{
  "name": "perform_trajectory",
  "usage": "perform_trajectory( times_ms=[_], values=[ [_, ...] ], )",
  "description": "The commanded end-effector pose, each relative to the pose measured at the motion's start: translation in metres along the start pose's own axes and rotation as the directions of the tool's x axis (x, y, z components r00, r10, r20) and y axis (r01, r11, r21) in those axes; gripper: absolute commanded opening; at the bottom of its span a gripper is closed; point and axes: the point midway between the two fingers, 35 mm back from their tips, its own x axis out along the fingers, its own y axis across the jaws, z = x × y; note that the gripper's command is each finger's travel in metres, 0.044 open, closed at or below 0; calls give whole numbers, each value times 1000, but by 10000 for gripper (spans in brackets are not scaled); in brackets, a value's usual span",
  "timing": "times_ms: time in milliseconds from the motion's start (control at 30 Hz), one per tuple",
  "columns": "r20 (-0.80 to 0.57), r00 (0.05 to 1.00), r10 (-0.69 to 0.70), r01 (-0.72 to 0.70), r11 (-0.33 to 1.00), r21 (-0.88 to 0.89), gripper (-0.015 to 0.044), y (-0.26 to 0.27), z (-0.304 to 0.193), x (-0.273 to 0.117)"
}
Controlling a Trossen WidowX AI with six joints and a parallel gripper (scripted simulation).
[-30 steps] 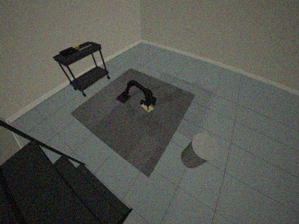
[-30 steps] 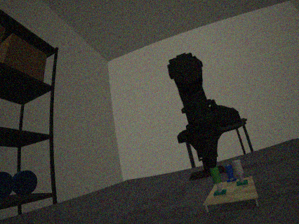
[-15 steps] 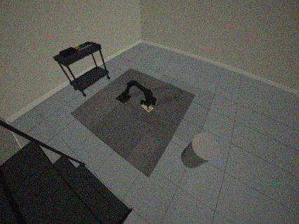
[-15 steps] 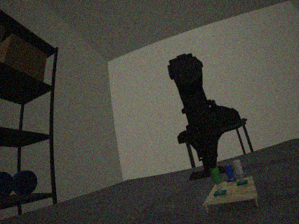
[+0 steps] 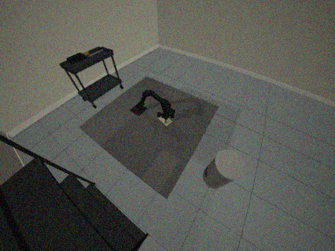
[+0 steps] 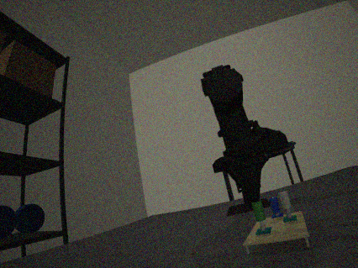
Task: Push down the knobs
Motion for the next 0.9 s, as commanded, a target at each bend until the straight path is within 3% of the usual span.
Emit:
perform_trajectory(
  times_ms=[0, 867],
  values=[
    [5, 1000, 0, 0, 1000, -4, 0, -1, 0, 5],
    [5, 1000, 0, 0, 1000, -4, 0, -1, 0, 11]
  ],
)
